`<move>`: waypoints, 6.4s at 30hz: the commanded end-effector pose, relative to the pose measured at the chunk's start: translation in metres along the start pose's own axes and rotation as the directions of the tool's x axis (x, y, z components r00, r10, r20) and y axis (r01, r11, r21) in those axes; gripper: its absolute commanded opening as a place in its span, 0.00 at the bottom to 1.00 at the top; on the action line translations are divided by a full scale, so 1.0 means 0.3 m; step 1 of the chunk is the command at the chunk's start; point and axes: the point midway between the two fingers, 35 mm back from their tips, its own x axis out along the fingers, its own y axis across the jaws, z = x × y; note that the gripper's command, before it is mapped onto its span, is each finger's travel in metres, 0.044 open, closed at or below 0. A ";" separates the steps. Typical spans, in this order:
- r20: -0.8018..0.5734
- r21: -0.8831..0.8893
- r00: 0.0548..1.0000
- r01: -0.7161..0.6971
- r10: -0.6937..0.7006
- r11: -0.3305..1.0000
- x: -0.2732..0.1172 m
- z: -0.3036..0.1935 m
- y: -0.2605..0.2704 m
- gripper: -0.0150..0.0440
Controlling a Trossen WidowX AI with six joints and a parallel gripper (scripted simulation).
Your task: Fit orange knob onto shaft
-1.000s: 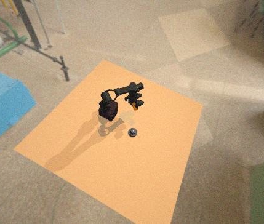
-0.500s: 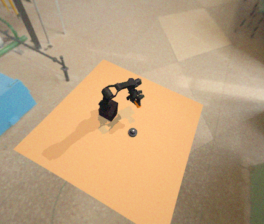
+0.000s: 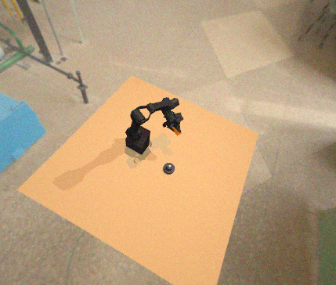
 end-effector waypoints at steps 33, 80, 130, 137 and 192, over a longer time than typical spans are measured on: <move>-0.002 -0.004 0.997 0.075 -0.076 0.997 0.001 -0.001 0.012 0.25; 0.002 0.006 0.662 -0.750 0.750 0.662 0.227 -0.001 0.174 0.25; -0.004 0.017 0.561 -0.828 0.828 0.561 0.519 0.015 0.548 0.66; -0.004 0.017 0.561 -0.828 0.828 0.561 0.519 0.015 0.548 0.66; 0.001 0.015 0.569 -0.822 0.822 0.569 0.489 0.019 0.500 1.00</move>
